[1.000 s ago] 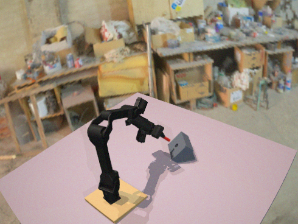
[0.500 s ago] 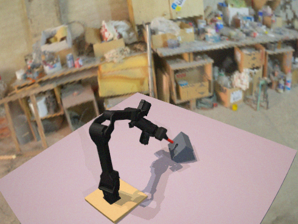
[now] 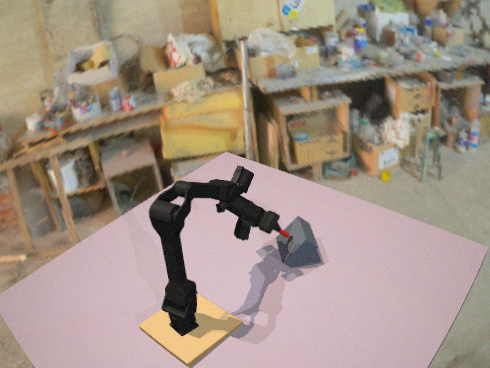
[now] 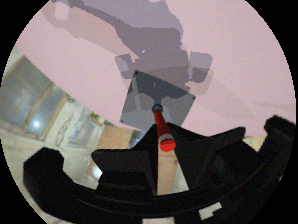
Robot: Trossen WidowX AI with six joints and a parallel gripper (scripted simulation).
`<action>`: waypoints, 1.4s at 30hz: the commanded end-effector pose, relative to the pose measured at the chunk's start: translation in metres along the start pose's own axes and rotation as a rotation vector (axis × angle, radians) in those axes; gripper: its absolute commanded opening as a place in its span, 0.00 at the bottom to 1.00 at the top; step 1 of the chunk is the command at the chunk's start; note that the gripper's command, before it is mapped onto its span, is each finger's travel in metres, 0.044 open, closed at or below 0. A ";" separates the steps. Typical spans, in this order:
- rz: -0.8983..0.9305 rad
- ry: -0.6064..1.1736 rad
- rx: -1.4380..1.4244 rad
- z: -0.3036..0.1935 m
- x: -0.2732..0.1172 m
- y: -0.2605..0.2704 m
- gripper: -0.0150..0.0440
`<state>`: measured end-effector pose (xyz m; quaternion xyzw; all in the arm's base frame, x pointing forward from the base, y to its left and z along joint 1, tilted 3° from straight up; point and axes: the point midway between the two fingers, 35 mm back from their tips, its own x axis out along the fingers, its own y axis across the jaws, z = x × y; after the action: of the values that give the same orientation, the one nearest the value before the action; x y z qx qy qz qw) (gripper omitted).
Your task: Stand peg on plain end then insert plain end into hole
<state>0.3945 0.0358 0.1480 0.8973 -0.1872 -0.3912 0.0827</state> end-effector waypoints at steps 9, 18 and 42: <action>0.000 0.001 0.001 0.001 0.005 0.000 0.25; 0.000 0.001 0.001 0.001 0.005 0.000 0.25; 0.000 0.001 0.001 0.006 0.008 -0.001 0.25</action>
<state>0.3957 0.0343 0.1413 0.8984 -0.1868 -0.3891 0.0814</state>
